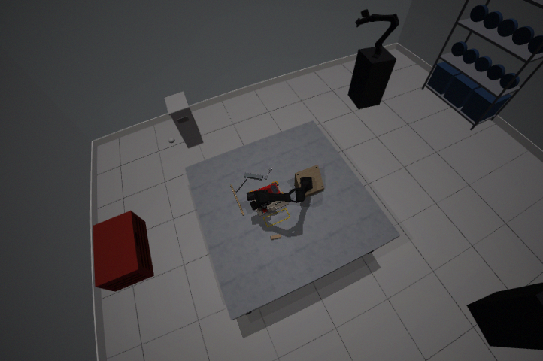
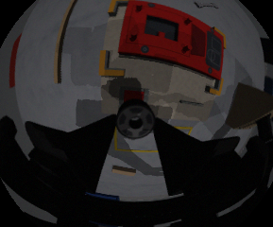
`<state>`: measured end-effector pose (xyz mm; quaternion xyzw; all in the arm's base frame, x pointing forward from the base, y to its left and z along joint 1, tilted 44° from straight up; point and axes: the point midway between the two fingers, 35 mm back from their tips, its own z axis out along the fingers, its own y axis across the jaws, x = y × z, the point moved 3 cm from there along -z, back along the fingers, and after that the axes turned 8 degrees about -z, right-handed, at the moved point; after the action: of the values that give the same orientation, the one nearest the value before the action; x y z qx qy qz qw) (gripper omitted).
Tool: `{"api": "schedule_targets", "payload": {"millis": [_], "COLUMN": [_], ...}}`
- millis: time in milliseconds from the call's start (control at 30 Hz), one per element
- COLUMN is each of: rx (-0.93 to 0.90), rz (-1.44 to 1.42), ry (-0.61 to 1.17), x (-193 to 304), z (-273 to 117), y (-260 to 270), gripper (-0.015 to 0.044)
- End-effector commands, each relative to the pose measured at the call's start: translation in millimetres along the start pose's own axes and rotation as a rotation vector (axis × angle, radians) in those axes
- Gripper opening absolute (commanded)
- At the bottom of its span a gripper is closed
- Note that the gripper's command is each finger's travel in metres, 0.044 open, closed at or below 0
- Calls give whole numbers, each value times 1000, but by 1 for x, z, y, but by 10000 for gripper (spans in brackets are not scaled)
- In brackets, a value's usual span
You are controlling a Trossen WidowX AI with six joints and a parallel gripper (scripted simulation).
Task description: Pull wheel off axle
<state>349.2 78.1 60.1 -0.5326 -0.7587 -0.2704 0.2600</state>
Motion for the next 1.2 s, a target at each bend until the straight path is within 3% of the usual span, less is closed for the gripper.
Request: {"api": "schedule_targets", "payload": {"millis": [0, 1167], "rx": [-2, -6], "rz": [-2, 0], "ry": [-3, -3], "x": [-1, 0], "z": [-3, -14], "y": [0, 0], "gripper": [0, 0]}}
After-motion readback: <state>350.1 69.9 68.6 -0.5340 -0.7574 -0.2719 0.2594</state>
